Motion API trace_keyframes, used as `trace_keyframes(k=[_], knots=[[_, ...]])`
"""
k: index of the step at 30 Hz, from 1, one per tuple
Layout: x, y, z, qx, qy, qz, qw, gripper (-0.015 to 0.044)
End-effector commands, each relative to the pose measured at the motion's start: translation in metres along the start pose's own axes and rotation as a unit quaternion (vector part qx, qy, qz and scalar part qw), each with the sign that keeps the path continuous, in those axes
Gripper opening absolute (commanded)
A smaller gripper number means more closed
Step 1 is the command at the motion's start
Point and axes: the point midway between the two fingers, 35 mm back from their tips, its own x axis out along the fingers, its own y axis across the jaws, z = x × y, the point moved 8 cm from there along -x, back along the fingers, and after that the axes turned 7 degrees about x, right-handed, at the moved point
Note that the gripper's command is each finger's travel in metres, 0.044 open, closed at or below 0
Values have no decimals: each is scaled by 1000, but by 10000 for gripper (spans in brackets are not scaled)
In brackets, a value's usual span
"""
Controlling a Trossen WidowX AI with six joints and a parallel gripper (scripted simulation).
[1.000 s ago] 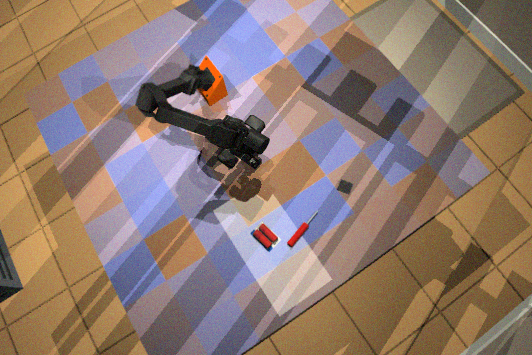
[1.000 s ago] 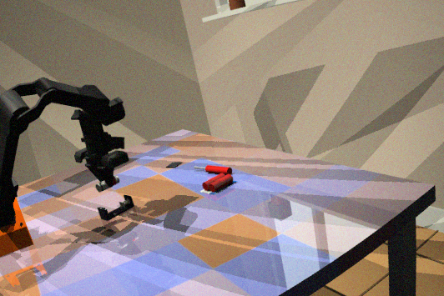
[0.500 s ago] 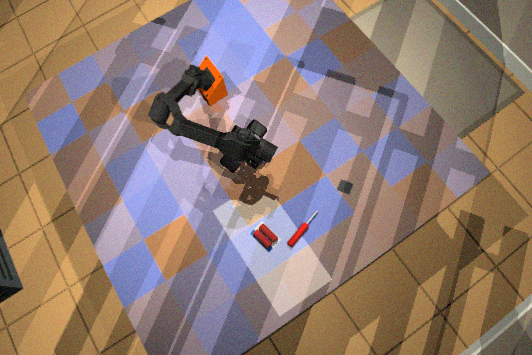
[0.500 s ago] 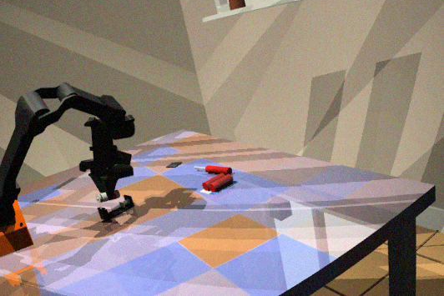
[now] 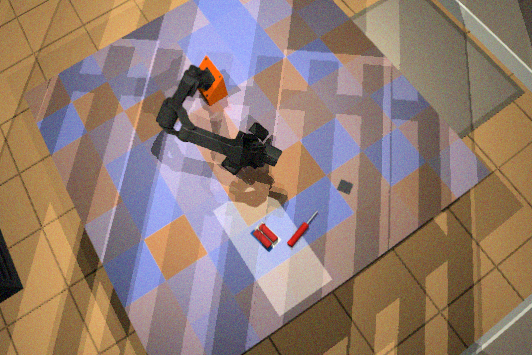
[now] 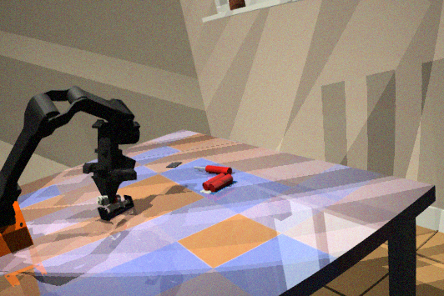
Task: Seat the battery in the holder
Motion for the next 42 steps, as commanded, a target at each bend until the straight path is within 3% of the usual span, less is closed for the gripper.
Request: trace_keyframes(k=[1,29,42], knots=[[2,0,3,2,13,2,1000,81],[13,3,26,6,100,-12,995,81],[12,3,33,5,98,-11,995,81]])
